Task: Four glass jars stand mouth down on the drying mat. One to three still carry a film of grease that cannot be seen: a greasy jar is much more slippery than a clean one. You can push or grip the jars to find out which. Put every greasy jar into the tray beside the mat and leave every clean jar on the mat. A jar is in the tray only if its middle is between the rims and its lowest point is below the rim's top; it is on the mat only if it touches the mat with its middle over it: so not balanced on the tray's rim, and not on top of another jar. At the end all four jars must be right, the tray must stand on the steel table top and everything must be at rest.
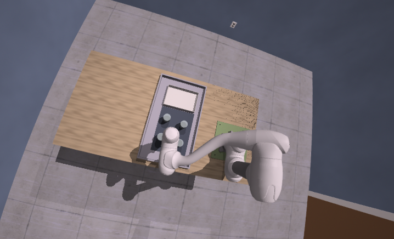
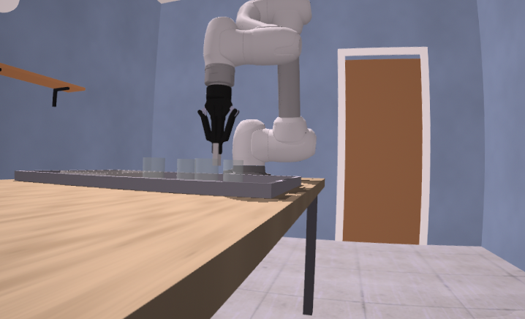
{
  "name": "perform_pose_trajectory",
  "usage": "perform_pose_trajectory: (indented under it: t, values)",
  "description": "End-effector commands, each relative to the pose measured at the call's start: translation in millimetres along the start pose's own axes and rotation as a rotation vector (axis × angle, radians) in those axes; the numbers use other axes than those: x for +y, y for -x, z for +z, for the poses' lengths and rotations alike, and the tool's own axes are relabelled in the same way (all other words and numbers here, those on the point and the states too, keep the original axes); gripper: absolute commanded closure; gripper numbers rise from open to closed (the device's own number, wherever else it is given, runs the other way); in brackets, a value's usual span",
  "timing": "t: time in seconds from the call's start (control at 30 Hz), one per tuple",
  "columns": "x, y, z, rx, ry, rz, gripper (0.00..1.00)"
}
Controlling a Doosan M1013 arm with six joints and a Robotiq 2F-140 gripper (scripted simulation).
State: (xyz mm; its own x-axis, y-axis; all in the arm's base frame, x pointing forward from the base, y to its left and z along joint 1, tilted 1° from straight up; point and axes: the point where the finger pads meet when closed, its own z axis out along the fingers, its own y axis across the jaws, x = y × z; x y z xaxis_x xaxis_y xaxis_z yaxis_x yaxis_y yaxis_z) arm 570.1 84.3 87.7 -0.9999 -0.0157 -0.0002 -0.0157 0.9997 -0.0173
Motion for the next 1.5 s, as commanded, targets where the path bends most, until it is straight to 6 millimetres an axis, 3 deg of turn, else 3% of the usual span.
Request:
perform_pose_trajectory:
  t: [0.0, 0.97, 1.3, 1.47]
  values:
    - [1, -3, 1, 0.0, 0.001, 0.007, 1.0]
    - [1, -3, 1, 0.0, 0.001, 0.007, 1.0]
    - [1, -3, -75, 0.0, 0.001, 0.007, 1.0]
    - [1, -3, -75, 0.0, 0.001, 0.007, 1.0]
